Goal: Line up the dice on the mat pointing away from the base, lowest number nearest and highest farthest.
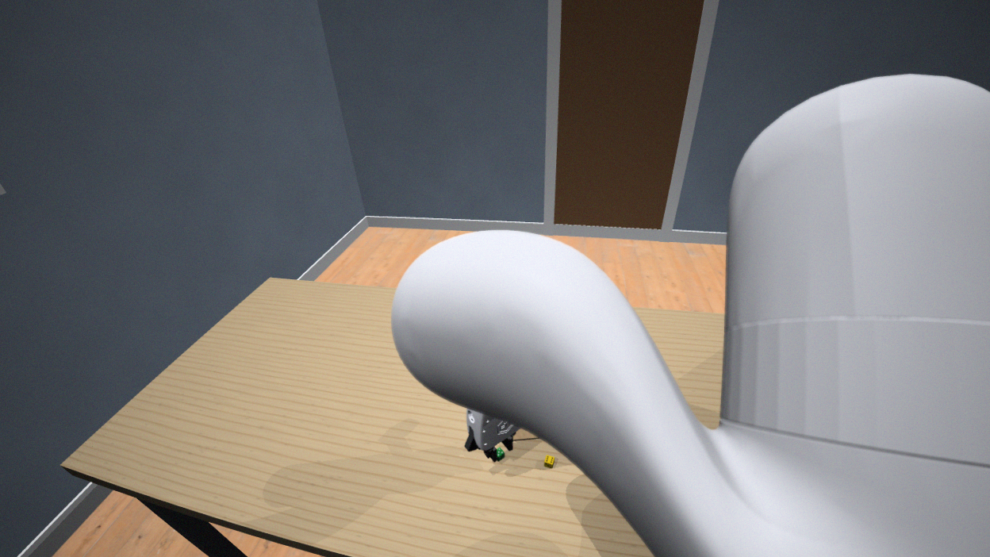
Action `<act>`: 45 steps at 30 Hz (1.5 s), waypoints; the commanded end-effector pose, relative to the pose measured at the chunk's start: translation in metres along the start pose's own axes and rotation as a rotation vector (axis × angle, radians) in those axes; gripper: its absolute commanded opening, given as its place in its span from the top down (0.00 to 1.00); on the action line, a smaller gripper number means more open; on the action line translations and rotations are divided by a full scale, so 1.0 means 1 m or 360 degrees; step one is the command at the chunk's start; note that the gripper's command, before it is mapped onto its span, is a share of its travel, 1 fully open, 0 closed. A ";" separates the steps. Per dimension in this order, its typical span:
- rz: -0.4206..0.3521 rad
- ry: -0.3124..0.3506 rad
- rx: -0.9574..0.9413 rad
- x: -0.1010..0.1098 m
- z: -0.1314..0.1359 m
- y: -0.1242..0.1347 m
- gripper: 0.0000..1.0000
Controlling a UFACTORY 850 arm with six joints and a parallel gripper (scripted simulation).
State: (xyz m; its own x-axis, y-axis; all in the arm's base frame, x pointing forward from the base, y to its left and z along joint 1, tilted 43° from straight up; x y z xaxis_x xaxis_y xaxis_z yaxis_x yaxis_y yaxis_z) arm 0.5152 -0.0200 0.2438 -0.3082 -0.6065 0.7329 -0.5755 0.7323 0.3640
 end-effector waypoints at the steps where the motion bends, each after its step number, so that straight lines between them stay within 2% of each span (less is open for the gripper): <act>1: 0.0001 -0.0001 0.0001 0.000 0.000 0.000 0.69; 11: 0.0001 -0.0001 0.0001 -0.001 0.000 0.000 0.69; 30: 0.0001 -0.0001 0.0001 -0.018 0.000 0.000 0.69; 45: 0.0001 -0.0001 0.0001 -0.019 0.000 0.000 0.69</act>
State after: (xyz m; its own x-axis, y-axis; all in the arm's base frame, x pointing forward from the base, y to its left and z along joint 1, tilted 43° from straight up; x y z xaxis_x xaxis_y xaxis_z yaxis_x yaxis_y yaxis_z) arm 0.5213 -0.0079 0.2292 -0.3082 -0.6065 0.7330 -0.5755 0.7323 0.3639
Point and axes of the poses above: the point where the finger pads meet when closed, its own x axis back along the fingers, its own z axis across the jaws, y = z × x, the point moved 7 cm from there along x, back along the fingers, and after that the axes turned 9 degrees about -x, right-handed, at the moved point
